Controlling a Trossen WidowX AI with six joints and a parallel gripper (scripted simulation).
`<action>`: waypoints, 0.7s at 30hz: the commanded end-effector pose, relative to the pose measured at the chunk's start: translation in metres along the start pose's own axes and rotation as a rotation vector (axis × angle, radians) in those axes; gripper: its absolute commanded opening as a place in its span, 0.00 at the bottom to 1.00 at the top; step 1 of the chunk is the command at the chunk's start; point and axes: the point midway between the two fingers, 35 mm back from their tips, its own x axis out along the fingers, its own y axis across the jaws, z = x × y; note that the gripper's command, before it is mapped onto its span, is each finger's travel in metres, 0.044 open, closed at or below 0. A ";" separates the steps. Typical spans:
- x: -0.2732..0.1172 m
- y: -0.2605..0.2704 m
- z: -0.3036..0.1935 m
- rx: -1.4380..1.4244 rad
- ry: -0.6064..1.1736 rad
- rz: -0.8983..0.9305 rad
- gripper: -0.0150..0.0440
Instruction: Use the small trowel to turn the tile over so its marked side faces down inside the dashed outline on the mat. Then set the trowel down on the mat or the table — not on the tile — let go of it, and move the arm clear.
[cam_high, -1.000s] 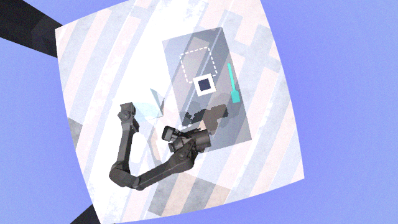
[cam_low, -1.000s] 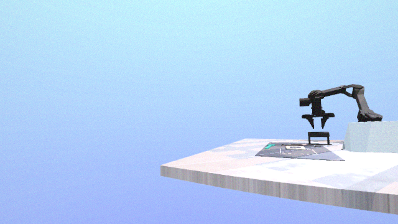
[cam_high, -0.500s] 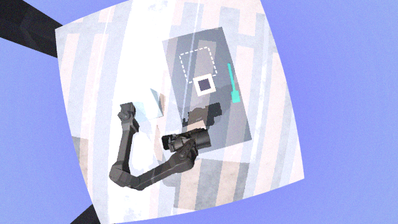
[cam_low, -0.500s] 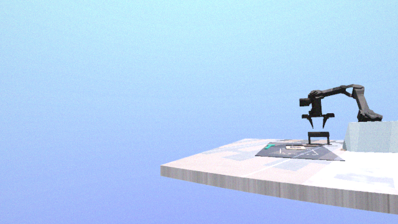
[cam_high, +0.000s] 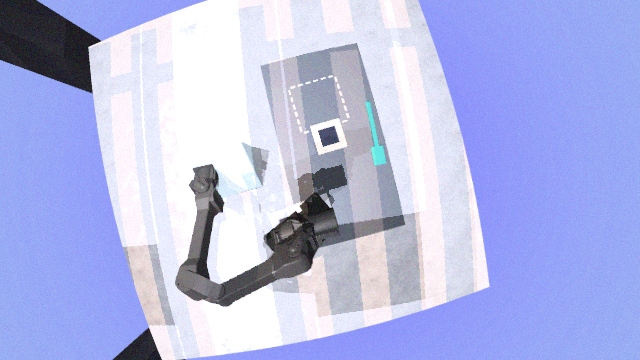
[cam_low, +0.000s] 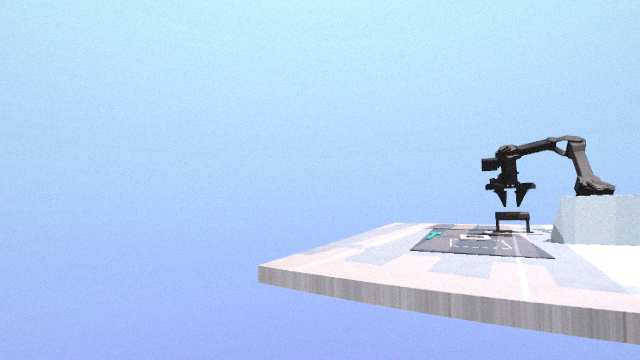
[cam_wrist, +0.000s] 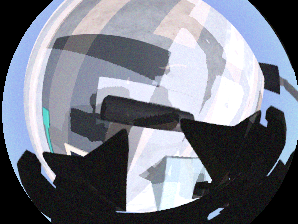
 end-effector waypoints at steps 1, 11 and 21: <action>0.000 0.000 0.000 -0.156 -0.003 -0.002 0.71; 0.001 0.000 0.000 -0.502 -0.003 -0.003 0.71; 0.001 0.000 0.001 -0.848 -0.002 -0.004 0.71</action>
